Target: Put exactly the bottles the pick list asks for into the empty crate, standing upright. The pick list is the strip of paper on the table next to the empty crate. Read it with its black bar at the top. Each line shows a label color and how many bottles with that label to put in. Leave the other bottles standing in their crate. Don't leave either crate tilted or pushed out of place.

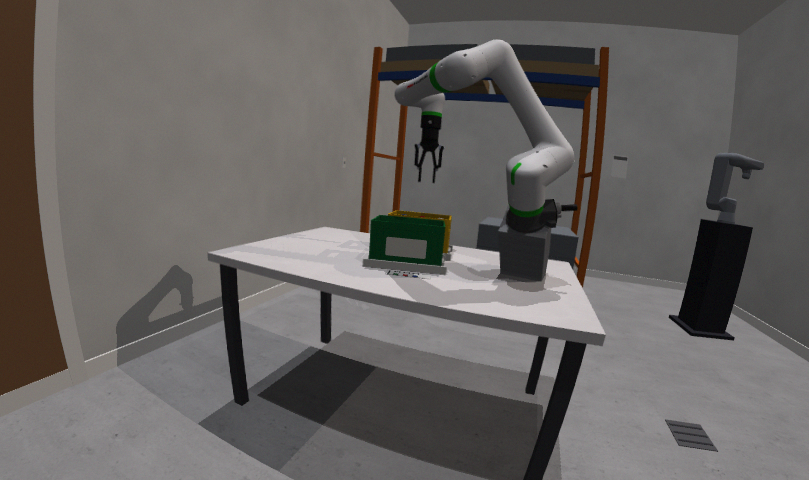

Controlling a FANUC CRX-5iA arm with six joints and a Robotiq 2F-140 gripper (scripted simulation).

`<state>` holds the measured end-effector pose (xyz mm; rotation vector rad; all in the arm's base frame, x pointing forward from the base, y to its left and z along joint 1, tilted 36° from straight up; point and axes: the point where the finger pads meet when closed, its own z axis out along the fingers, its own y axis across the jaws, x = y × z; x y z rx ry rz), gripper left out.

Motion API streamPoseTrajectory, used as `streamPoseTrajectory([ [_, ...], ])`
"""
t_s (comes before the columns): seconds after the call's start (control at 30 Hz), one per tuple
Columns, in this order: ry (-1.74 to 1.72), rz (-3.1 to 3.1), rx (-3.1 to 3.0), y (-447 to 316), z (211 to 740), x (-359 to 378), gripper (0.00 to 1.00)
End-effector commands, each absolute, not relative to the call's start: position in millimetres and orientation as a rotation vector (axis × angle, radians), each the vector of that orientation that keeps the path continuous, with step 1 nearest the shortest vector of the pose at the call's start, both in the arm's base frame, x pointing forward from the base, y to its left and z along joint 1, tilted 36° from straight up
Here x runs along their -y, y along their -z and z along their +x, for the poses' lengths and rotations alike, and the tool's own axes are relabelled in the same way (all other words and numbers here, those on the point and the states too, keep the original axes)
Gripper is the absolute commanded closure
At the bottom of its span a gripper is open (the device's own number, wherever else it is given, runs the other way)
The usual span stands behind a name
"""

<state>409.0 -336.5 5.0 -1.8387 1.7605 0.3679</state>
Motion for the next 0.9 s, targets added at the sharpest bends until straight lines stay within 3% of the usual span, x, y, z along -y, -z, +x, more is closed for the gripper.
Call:
streamPoseTrajectory([
  [0.0,-0.366,-1.839,-1.761,-5.6,409.0,337.3,0.56],
  [0.87,-0.261,-2.041,-1.489,13.0,417.4,302.9,0.56],
])
